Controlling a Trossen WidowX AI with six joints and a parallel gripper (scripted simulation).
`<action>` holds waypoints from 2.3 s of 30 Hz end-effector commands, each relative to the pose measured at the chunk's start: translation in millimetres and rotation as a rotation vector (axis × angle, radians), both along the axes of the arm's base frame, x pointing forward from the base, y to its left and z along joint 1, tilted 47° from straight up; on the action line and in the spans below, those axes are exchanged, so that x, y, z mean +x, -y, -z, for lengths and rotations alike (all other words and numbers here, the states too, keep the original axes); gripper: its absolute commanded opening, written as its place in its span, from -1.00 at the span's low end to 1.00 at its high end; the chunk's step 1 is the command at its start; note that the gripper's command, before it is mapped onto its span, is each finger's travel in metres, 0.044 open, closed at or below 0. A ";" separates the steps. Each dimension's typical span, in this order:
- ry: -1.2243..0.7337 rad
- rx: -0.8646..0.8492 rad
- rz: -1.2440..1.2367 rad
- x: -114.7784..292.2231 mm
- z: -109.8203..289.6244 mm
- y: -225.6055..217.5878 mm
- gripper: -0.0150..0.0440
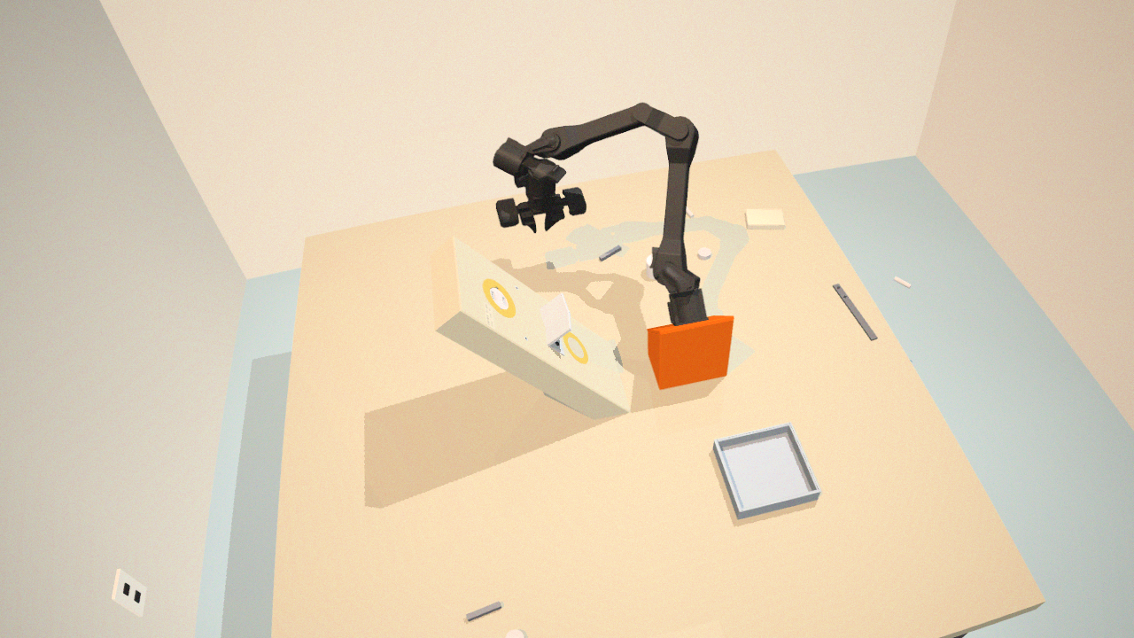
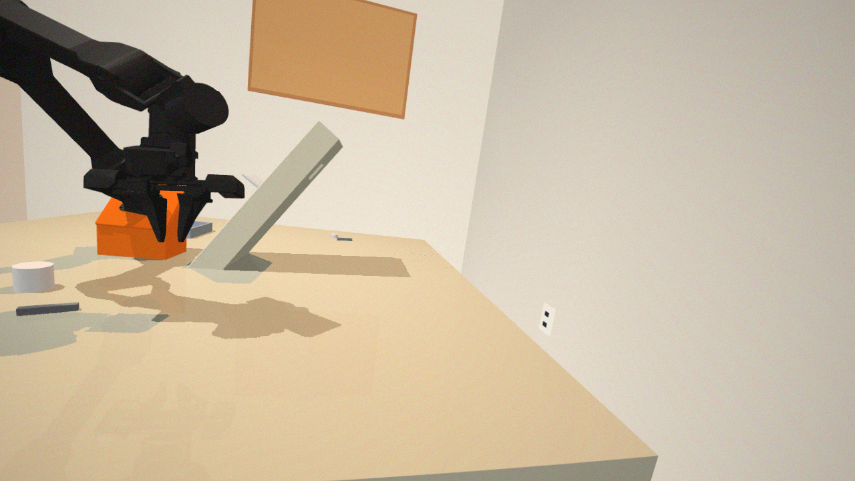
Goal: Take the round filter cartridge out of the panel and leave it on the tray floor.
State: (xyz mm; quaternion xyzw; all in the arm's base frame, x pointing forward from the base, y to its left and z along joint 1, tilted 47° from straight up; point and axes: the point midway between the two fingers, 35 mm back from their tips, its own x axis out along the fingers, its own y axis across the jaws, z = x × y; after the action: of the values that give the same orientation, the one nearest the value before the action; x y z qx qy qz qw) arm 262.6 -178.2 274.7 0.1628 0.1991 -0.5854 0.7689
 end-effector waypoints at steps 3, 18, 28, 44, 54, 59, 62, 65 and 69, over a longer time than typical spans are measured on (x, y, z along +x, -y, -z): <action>0.133 0.024 -0.147 43.4 17.3 -81.8 -0.13; 0.440 0.191 -0.521 40.1 51.1 -294.7 -0.13; 0.419 0.236 -0.701 -10.8 113.9 -367.0 -0.13; 0.415 0.236 -0.725 -15.9 126.2 -373.4 -0.13; 0.412 0.240 -0.722 -1.7 133.8 -369.8 -0.13; 0.412 0.240 -0.722 5.5 137.0 -367.5 -0.13; 0.412 0.240 -0.722 9.8 138.7 -366.0 -0.13; 0.414 0.239 -0.723 14.0 140.2 -364.3 -0.13; 0.416 0.238 -0.724 19.8 142.0 -361.9 -0.13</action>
State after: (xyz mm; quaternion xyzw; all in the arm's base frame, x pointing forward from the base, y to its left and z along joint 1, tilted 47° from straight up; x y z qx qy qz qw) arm 277.6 187.1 136.2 0.2885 0.1491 -0.2054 0.9232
